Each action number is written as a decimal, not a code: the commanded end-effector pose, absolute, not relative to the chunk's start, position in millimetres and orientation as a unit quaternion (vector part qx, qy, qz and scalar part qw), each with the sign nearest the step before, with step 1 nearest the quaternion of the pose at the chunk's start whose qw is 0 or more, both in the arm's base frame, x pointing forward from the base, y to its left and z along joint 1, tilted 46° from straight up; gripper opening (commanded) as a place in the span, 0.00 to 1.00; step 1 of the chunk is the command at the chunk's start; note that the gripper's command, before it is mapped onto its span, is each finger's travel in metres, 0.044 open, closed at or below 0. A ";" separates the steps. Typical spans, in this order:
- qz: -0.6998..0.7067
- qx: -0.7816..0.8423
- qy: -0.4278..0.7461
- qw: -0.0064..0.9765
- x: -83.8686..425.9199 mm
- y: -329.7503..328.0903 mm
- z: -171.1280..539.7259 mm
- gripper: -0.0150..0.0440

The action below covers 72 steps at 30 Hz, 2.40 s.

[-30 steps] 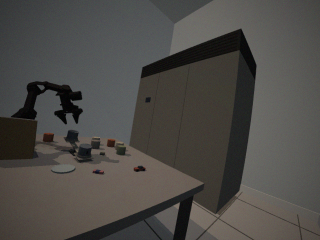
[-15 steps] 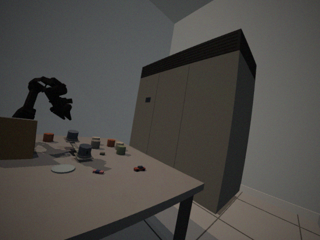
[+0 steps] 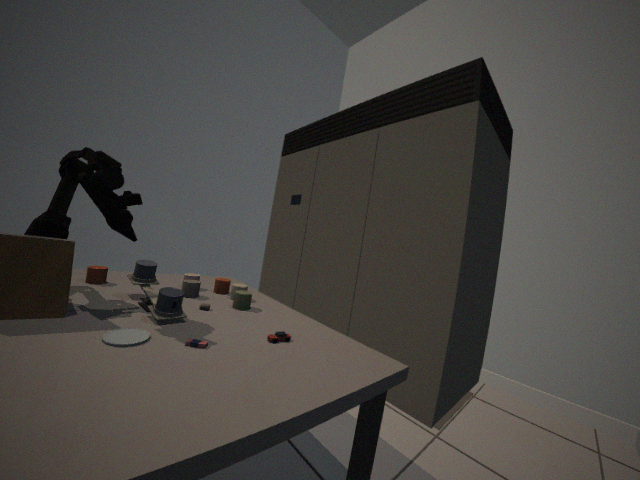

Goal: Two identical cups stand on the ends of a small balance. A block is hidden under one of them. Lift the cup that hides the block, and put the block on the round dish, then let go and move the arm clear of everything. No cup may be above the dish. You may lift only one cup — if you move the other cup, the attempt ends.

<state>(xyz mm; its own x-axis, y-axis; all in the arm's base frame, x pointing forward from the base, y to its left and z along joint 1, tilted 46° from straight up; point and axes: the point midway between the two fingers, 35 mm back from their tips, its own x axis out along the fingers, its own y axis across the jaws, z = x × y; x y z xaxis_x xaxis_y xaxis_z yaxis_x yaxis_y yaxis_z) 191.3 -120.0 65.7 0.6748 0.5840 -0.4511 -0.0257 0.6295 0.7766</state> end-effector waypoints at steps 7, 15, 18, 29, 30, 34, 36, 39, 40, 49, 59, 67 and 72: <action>0.152 0.480 0.440 0.743 213.5 -134.4 47.9 1.00; 0.104 0.546 0.507 0.658 235.0 -141.7 28.2 1.00; 0.082 0.567 0.530 0.625 243.5 -143.5 20.0 1.00; -0.016 0.615 0.603 0.509 277.9 -144.1 -15.1 1.00; -0.026 0.618 0.608 0.498 280.9 -143.8 -18.5 1.00; -0.070 0.630 0.626 0.454 292.5 -141.9 -32.4 1.00; -0.093 0.635 0.634 0.432 297.9 -140.6 -39.5 1.00; -0.130 0.640 0.643 0.399 305.8 -138.3 -50.4 1.00; -0.142 0.642 0.646 0.388 308.4 -137.4 -54.1 1.00; -0.224 0.646 0.655 0.321 324.5 -130.0 -79.0 1.00; -0.224 0.647 0.655 0.321 325.3 -118.6 -90.4 1.00; -0.224 0.646 0.655 0.321 326.6 -109.8 -99.6 1.00; -0.224 0.646 0.655 0.321 327.2 -104.0 -105.5 1.00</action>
